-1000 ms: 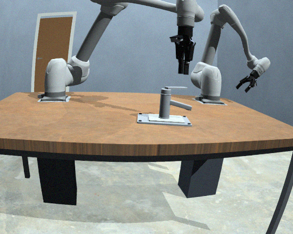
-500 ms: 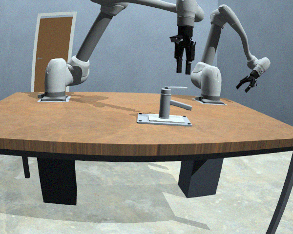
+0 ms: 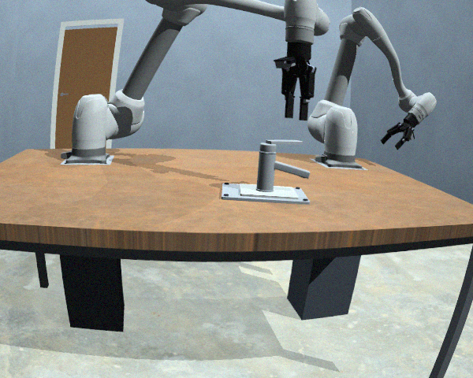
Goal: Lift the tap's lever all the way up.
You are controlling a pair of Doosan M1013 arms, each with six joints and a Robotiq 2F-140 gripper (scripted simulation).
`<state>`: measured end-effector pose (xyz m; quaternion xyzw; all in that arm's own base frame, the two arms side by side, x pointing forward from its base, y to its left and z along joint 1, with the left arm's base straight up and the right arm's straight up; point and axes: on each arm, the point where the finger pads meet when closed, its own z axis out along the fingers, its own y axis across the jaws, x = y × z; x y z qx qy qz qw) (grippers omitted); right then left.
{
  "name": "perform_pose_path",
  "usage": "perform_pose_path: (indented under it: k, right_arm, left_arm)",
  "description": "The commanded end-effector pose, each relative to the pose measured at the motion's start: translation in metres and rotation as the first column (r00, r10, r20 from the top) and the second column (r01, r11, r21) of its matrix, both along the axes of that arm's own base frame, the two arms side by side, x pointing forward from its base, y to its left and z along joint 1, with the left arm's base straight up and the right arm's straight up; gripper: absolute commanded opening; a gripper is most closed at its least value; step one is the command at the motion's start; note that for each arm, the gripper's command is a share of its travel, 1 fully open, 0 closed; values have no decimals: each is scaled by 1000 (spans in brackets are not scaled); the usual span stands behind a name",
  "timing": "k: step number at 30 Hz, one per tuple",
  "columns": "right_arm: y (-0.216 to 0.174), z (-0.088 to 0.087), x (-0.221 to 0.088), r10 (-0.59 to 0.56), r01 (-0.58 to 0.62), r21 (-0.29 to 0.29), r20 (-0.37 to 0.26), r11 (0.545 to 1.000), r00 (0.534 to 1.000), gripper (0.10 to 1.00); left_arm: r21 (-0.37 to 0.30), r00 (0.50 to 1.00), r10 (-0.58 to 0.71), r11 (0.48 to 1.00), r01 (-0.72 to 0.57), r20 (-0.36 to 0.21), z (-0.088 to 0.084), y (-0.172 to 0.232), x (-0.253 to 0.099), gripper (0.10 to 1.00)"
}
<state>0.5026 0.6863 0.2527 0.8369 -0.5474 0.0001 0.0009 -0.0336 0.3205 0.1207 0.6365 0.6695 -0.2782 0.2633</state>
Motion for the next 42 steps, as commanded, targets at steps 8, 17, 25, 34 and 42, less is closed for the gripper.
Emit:
perform_pose_path:
  k: [8,17,25,34,42]
  right_arm:
    - [0,1,0,0,0,2,1,1000,1000,434]
    - [0,-4,0,0,0,2,1,1000,1000,434]
    - [0,-13,0,0,0,2,1,1000,1000,434]
    - [0,-26,0,0,0,2,1,1000,1000,434]
    - [1,-38,0,0,0,2,1,1000,1000,434]
  left_arm:
    - [1,1000,0,1000,0,0,0,0,0,1000]
    - [1,1000,0,1000,0,0,0,0,0,1000]
    - [1,1000,0,1000,0,0,0,0,0,1000]
    - [1,1000,0,1000,0,0,0,0,0,1000]
    - [1,1000,0,1000,0,0,0,0,0,1000]
